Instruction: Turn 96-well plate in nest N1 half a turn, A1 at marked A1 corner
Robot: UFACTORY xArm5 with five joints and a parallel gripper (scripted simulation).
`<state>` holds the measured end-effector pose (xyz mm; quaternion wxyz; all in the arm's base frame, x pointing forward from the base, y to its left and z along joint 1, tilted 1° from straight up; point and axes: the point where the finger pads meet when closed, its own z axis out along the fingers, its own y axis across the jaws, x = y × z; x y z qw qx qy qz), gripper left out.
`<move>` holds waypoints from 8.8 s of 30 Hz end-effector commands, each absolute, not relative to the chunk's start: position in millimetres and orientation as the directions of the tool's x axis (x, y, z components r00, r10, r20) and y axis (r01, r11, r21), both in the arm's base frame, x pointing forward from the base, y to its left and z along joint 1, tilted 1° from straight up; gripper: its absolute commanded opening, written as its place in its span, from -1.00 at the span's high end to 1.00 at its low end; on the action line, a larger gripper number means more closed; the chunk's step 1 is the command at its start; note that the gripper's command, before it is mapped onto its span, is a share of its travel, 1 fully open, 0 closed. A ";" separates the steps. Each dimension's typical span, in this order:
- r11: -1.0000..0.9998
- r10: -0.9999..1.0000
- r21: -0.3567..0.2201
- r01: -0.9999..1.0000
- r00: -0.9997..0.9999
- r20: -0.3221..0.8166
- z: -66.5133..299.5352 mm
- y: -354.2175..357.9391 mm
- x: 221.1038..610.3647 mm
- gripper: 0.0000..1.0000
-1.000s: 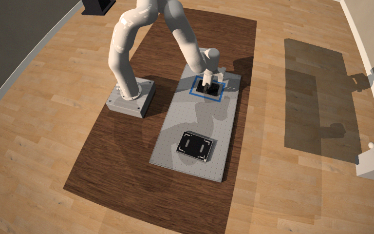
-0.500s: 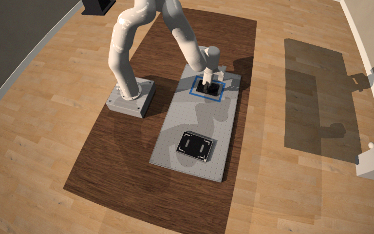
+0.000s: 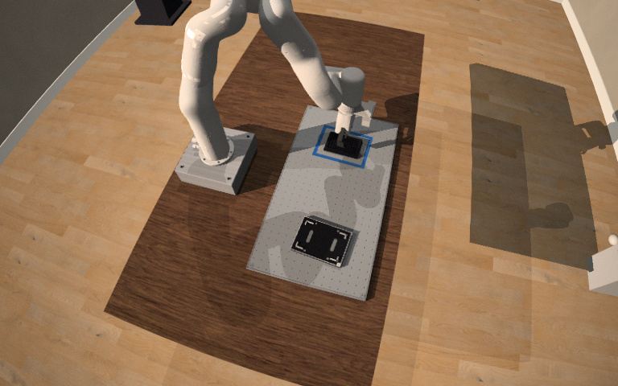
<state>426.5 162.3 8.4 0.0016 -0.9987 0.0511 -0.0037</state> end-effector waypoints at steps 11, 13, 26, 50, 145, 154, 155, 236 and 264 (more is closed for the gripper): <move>-0.995 -0.102 0.010 -0.102 0.995 0.016 48.9 163.1 426.7 -1.00; -0.995 -0.102 0.009 -0.102 0.995 0.016 53.2 163.1 426.6 -1.00; -0.995 -0.102 0.009 -0.102 0.995 0.016 53.2 163.1 426.6 -1.00; -0.973 0.229 0.014 0.229 0.973 0.012 53.2 163.1 426.6 -1.00; 0.953 0.301 -0.006 0.302 -0.953 -0.018 43.2 163.0 426.7 -1.00; 0.995 0.102 -0.010 0.102 -0.995 -0.016 43.2 163.0 426.7 -1.00; 0.995 0.102 -0.010 0.102 -0.995 -0.016 43.2 163.0 426.7 -1.00; 0.995 0.102 -0.010 0.102 -0.995 -0.016 -22.9 162.2 427.5 -1.00; 0.995 0.102 -0.010 0.102 -0.995 -0.016 -37.6 162.0 427.7 -1.00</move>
